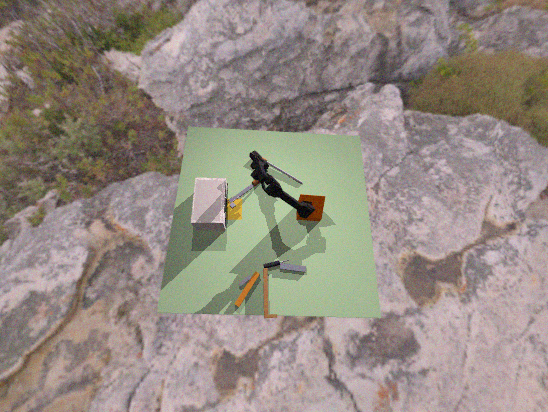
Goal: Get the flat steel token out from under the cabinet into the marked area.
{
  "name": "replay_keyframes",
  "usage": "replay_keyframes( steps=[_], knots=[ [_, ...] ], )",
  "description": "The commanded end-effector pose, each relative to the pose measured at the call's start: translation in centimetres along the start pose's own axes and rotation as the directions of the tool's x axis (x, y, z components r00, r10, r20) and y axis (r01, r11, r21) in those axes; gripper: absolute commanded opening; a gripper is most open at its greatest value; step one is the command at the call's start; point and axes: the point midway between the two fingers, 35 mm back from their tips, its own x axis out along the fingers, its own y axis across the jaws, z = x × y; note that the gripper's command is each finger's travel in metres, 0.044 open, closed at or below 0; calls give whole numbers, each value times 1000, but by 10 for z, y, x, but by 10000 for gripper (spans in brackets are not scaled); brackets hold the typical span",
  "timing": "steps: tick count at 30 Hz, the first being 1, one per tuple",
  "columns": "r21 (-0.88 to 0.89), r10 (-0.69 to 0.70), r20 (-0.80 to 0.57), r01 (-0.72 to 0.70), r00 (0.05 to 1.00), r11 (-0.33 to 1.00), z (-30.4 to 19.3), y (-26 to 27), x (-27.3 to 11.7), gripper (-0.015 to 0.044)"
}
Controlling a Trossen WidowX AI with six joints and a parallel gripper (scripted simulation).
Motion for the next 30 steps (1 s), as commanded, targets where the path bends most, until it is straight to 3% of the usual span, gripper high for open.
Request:
replay_keyframes(
  steps=[1, 30],
  knots=[
    [-2, -2, 2, 2, 1000, 1000, 0, -1, -7, 0],
    [-5, -2, 3, 2, 1000, 1000, -7, -5, -22, 0]
  ],
)
